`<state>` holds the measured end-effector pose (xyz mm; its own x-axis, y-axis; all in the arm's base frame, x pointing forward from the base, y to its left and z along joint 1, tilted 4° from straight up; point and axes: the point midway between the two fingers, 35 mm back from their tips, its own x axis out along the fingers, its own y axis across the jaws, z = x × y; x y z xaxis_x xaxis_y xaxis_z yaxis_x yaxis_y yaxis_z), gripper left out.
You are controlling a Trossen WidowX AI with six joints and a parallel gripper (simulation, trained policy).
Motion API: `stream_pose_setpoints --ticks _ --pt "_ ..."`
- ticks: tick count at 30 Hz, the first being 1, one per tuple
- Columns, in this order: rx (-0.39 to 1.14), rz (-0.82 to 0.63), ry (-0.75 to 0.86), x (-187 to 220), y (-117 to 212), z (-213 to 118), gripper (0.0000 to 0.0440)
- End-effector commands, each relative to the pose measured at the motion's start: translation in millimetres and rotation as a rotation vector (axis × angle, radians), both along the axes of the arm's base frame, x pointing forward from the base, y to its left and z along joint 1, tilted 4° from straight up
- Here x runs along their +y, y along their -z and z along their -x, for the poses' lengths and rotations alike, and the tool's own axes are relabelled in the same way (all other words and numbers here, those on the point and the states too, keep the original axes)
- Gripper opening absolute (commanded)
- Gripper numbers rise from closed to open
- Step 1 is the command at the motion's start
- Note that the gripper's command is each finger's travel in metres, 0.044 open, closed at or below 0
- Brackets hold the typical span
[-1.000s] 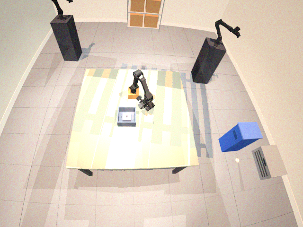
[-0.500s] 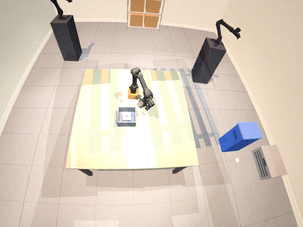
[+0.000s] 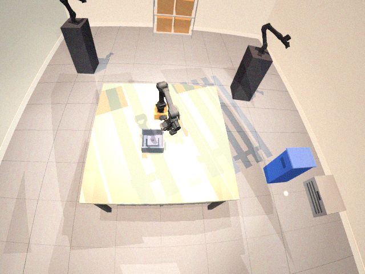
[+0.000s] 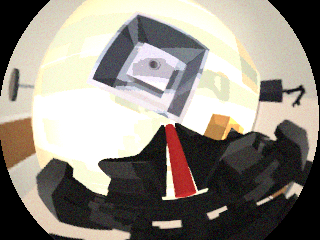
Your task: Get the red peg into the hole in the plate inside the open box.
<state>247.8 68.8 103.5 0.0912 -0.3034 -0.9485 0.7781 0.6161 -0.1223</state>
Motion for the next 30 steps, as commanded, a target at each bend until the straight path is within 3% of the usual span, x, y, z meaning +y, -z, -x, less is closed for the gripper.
stream_pose_setpoints --ticks 1,15,30 --pt "-0.027 0.004 0.034 -13 -6 -13 0.0" --pt "-0.06 -0.002 0.094 -67 3 -54 0.0" --pt "-0.026 -0.067 0.018 -104 36 -79 0.0"
